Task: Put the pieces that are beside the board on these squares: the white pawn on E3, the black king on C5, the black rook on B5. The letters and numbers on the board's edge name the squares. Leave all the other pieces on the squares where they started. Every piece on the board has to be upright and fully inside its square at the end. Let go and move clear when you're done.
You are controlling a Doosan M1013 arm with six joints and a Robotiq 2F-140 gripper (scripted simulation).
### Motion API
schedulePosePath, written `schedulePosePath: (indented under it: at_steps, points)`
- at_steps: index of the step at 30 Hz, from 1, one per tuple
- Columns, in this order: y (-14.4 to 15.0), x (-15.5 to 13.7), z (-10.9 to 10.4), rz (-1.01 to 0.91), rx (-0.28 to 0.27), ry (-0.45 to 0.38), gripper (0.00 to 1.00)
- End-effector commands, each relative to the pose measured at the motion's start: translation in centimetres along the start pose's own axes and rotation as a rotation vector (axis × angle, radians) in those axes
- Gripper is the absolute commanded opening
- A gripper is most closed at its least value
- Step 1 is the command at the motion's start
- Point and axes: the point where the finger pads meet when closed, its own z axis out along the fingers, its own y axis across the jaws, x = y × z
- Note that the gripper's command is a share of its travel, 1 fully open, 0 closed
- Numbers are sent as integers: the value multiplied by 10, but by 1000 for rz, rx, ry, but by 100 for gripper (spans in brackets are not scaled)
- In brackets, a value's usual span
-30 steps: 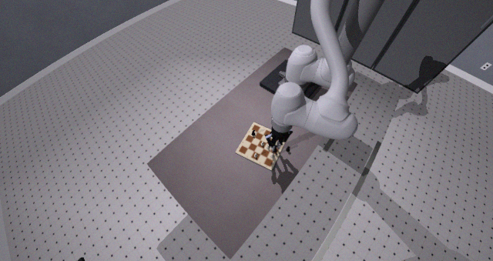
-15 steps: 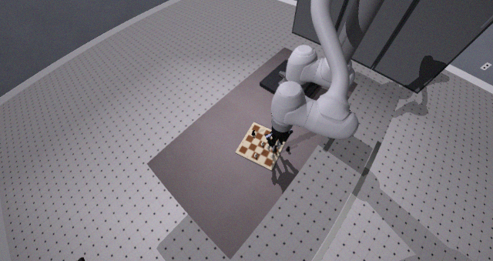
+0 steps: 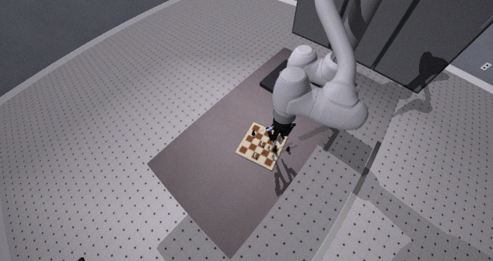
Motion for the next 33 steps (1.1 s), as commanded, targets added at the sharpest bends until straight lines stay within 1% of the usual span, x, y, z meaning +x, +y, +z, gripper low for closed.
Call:
schedulePosePath:
  at_steps: [1,2,7,11,12,33]
  points:
    - [0,0,-10,0,0,0,25]
    - [0,0,-10,0,0,0,25]
    - [0,0,-24,0,0,0,25]
    - [0,0,-26,0,0,0,25]
    - [0,0,-26,0,0,0,100]
    - [0,0,-26,-6,0,0,100]
